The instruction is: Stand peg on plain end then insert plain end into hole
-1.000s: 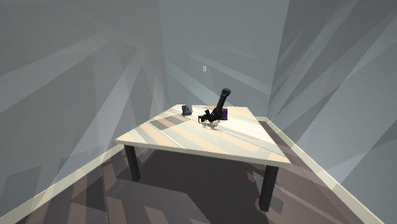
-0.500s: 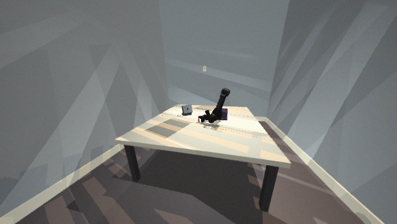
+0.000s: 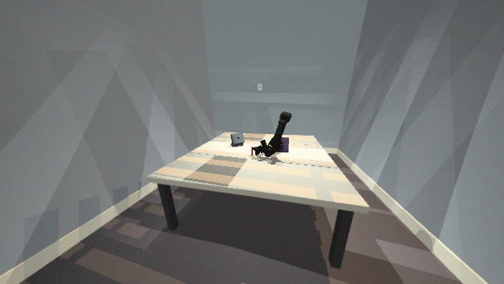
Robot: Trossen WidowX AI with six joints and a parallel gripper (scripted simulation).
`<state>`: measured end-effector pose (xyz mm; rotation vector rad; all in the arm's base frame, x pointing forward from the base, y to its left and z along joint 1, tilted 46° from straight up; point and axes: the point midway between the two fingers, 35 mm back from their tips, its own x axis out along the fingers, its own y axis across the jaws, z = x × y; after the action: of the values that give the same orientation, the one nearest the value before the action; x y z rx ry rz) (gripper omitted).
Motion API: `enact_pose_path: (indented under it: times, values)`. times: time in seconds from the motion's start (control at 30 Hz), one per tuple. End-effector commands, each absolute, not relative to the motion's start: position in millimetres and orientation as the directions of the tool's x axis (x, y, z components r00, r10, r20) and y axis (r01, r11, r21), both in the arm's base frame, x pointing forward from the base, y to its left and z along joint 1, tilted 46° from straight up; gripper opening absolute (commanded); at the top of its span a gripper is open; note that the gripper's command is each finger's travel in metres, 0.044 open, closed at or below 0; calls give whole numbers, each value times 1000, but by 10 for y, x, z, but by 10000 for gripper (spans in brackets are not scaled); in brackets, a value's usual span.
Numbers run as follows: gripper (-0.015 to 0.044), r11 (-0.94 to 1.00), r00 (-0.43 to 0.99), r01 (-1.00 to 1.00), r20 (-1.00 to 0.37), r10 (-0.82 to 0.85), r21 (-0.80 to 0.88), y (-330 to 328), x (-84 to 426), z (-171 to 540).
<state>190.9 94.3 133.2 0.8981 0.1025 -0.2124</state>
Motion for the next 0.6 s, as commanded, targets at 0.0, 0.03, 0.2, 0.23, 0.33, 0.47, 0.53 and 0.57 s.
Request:
enact_pose_path:
  times: [0.0, 0.03, 0.2, 0.23, 0.33, 0.47, 0.53, 0.57]
  values:
    - [50, 604, 974, 226, -178, -140, 764, 969, 1909, 1325]
    - [50, 604, 974, 226, -177, -141, 764, 970, 1909, 1325]
    - [50, 604, 974, 227, -173, -147, 764, 976, 1910, 1328]
    - [50, 604, 974, 227, -172, -149, 764, 977, 1911, 1328]
    - [50, 604, 974, 227, -169, -152, 764, 981, 1912, 1330]
    - [50, 604, 974, 228, -166, -157, 764, 987, 1914, 1332]
    - [50, 604, 973, 228, -164, -160, 764, 989, 1915, 1334]
    - [50, 604, 973, 228, -163, -161, 764, 990, 1916, 1334]
